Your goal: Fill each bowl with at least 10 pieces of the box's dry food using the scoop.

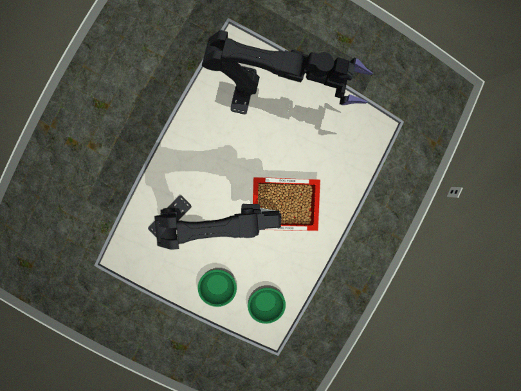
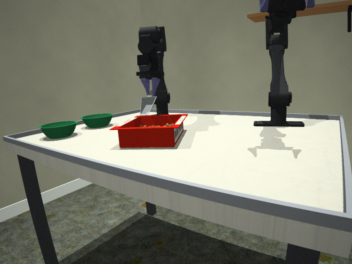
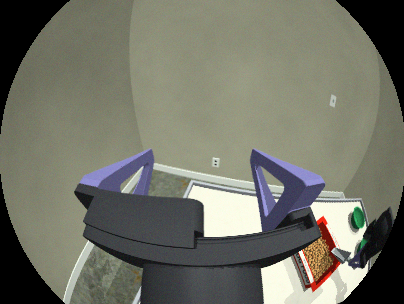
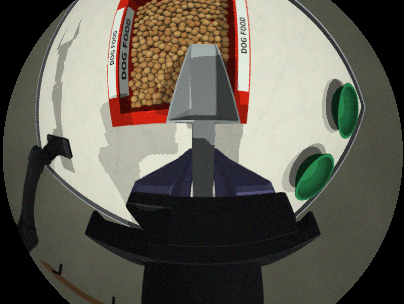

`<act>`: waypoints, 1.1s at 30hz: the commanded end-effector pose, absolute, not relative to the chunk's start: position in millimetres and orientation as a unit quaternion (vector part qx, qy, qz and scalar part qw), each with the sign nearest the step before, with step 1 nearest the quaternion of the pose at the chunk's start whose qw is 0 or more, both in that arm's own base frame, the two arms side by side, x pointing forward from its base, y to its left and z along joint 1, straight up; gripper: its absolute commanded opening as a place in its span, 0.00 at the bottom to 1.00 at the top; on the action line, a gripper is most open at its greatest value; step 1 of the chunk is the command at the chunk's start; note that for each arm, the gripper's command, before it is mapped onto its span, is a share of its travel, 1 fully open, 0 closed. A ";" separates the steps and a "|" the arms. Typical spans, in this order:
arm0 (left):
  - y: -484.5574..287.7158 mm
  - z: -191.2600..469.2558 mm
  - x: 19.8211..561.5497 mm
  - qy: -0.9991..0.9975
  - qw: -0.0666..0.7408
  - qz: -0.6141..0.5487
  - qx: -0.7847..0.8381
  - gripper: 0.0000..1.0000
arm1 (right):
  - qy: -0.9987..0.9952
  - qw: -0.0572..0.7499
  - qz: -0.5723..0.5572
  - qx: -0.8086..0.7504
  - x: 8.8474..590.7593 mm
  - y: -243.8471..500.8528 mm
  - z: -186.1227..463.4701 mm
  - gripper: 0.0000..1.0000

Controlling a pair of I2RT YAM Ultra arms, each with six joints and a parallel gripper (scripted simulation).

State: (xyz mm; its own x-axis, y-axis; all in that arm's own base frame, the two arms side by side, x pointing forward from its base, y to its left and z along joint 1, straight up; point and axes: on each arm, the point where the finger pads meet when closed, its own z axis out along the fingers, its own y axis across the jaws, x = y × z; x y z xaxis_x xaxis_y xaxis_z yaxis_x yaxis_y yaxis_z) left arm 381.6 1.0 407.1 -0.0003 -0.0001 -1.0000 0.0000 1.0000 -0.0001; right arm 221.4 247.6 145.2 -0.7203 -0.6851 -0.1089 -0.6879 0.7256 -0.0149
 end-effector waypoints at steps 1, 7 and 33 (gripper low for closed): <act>1.0 419.5 377.4 0.696 0.718 0.000 0.000 1.00 | 0.927 0.058 0.020 -0.370 229.2 251.9 155.0 0.00; 1.0 419.5 377.4 0.696 0.718 0.000 0.000 1.00 | 0.928 0.042 0.014 -0.371 233.5 253.3 150.0 0.00; 1.0 419.5 377.4 0.696 0.718 0.000 0.000 1.00 | 0.927 0.030 0.009 -0.373 249.1 265.3 145.3 0.00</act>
State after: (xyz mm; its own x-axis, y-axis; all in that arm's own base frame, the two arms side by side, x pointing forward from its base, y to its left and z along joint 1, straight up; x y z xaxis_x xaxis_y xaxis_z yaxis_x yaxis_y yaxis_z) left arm 381.6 1.0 407.1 -0.0003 -0.0001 -1.0000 0.0000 1.0000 -0.0001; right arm 238.0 254.2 118.6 -0.7227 -0.6896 0.0460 -0.6907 0.7230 -0.0138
